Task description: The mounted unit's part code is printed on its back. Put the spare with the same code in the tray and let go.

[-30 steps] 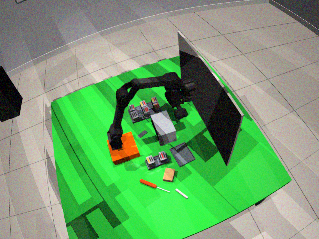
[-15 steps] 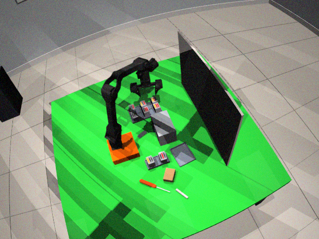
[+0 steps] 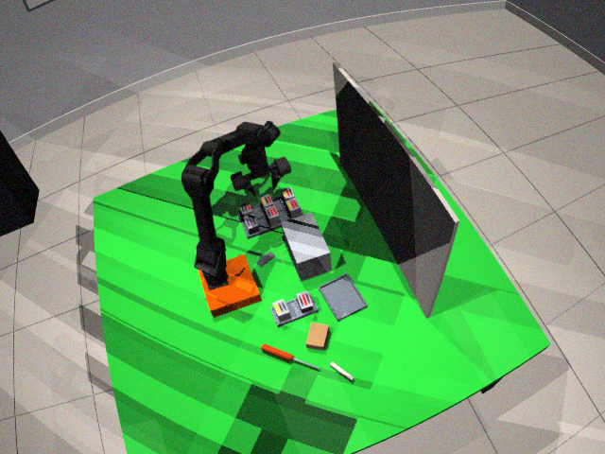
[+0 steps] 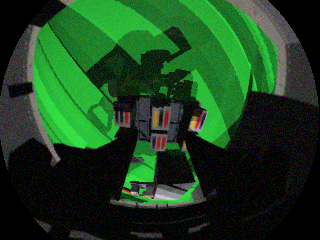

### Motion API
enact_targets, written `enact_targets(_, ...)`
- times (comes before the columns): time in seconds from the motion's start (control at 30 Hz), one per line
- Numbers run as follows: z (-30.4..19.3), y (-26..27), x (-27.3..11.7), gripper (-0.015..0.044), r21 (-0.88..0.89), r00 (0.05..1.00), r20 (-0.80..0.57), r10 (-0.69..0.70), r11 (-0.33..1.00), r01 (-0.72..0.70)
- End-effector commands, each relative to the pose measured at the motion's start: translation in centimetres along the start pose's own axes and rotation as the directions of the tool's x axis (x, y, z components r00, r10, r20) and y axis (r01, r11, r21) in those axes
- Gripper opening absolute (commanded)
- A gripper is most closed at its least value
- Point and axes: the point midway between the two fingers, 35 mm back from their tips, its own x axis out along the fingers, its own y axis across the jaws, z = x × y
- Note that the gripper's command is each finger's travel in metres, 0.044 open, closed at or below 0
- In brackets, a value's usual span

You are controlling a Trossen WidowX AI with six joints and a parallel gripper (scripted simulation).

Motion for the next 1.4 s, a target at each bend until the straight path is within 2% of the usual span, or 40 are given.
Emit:
enact_targets(0.0, 0.1, -0.1, 0.3, 0.0300, -0.004, 1.000, 0.003, -0.011, 1.000, 0.011)
enact_targets(1.37, 0.2, -0.3, 6.5, 0.0300, -0.004, 1.000, 0.003, -0.010, 1.000, 0.010)
